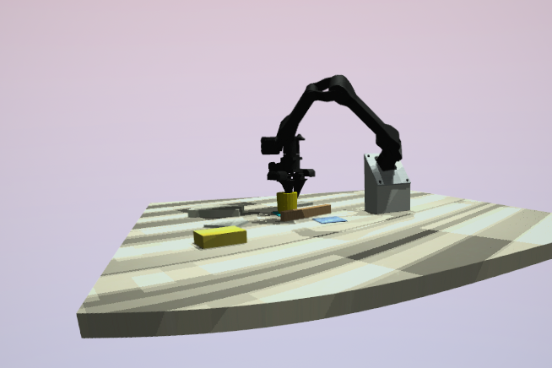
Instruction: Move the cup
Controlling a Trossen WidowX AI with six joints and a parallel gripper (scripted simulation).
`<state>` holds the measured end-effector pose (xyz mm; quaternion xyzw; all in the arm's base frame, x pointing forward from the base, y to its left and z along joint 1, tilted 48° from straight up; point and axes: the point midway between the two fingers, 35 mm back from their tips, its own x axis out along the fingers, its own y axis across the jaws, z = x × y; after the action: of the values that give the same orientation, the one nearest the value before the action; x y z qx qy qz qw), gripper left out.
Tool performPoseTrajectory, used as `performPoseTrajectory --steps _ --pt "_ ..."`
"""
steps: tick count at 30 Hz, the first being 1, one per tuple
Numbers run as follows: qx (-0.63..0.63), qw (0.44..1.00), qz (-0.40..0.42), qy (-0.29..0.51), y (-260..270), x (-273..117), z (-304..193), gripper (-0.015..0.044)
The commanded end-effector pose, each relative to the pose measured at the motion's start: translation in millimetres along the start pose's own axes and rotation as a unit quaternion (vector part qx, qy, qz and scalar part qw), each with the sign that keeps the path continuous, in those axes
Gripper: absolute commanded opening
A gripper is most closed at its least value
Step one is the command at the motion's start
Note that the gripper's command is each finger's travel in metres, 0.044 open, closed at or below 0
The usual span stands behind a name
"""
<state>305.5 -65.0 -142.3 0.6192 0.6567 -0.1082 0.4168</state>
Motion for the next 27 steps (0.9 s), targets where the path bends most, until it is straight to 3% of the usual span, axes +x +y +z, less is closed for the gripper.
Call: performPoseTrajectory --steps 1,27 --pt "-0.004 1.0 0.0 -0.002 1.3 -7.0 1.1 0.0147" --pt "0.001 1.0 0.0 0.001 -5.3 -47.0 -0.7 0.0147"
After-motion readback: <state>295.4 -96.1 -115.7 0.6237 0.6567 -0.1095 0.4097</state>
